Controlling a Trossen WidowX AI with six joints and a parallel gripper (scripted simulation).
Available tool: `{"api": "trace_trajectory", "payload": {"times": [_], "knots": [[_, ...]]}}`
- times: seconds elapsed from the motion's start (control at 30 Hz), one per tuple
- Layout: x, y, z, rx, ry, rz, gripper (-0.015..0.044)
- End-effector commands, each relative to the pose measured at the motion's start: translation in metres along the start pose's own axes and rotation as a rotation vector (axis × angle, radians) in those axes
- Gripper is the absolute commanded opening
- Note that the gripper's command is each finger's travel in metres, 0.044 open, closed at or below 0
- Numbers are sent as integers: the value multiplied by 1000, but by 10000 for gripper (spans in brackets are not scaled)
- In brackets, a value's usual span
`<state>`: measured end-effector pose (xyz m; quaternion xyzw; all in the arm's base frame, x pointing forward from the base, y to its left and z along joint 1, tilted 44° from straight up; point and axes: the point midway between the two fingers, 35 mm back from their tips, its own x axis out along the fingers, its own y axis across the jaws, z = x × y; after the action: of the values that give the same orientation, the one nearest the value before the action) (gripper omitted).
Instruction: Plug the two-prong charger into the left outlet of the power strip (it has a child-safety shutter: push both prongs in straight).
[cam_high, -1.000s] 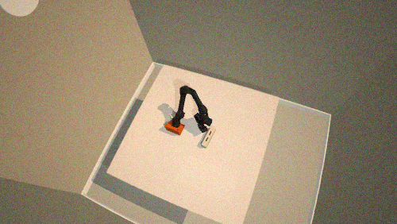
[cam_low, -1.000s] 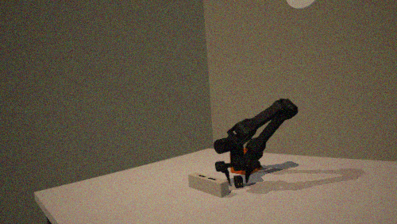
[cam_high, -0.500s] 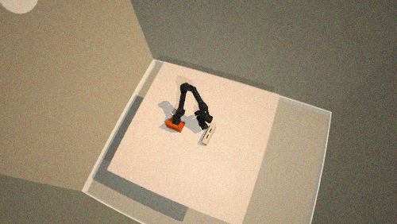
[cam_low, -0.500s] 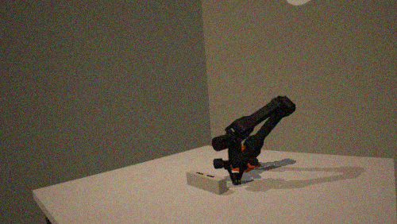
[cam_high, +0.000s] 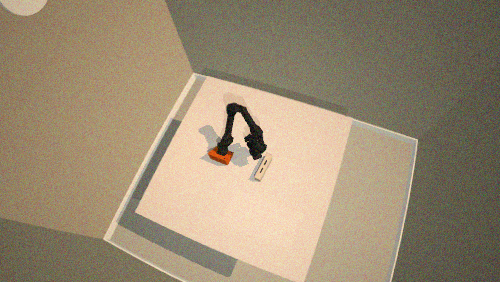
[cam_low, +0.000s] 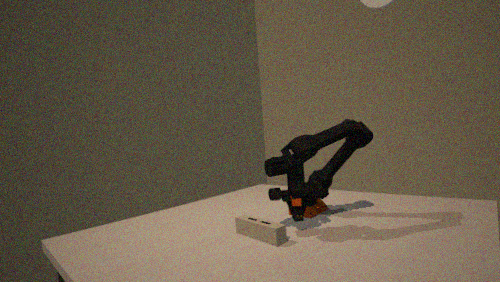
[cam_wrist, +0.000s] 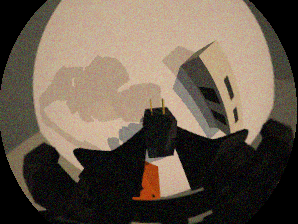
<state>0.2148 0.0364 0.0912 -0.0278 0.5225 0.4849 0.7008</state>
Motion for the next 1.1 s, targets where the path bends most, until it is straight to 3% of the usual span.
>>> {"api": "trace_trajectory", "payload": {"times": [0.0, 1.07], "knots": [[-11, 0, -1, -5, -2, -7, 0], [14, -13, -14, 448, -8, 25, 0]]}}
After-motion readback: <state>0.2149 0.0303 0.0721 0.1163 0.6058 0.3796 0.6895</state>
